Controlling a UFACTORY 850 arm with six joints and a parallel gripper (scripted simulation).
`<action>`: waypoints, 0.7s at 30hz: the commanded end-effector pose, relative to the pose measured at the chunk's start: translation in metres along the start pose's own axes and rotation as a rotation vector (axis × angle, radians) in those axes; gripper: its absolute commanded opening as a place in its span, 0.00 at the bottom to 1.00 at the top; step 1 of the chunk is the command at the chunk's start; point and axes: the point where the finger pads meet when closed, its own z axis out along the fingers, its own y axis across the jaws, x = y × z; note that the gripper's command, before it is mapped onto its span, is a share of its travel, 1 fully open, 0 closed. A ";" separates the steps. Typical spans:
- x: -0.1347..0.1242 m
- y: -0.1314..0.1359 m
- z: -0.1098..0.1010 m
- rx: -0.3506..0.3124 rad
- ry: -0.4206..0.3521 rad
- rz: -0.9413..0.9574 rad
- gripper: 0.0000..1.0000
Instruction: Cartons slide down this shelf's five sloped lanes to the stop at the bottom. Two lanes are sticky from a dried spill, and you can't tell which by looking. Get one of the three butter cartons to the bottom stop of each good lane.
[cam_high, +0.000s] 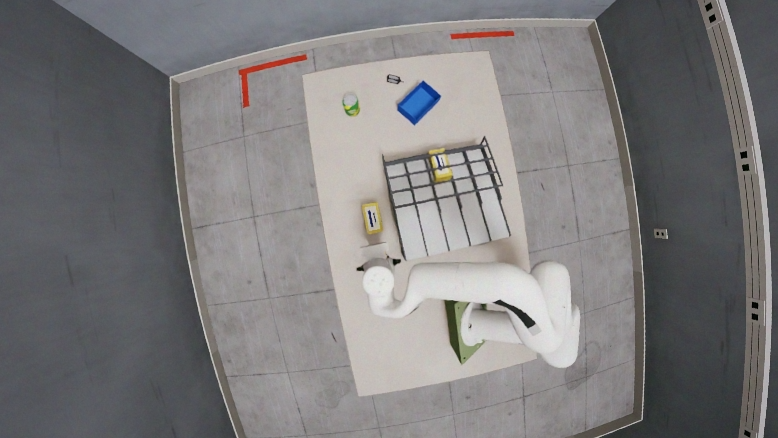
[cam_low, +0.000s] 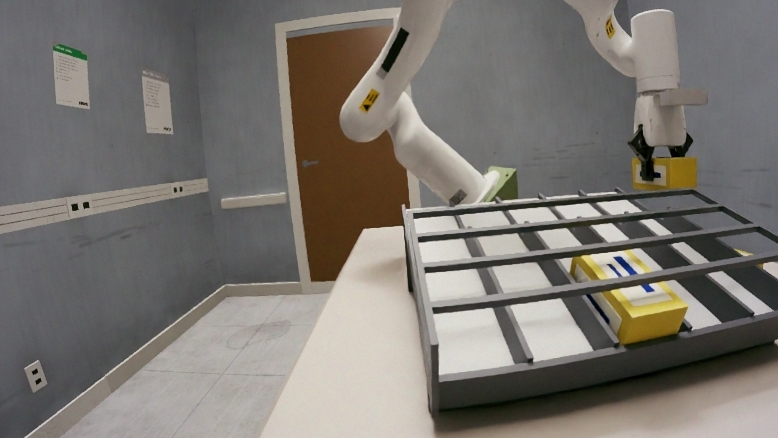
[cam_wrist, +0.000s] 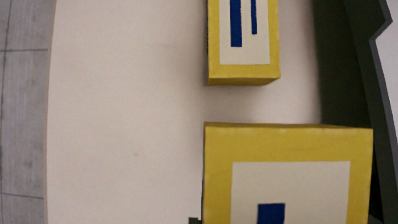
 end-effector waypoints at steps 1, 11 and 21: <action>0.001 0.000 -0.071 -0.004 -0.005 -0.027 0.00; 0.001 0.001 -0.110 -0.004 -0.005 -0.027 0.00; 0.061 0.152 -0.109 0.003 -0.003 -0.026 0.00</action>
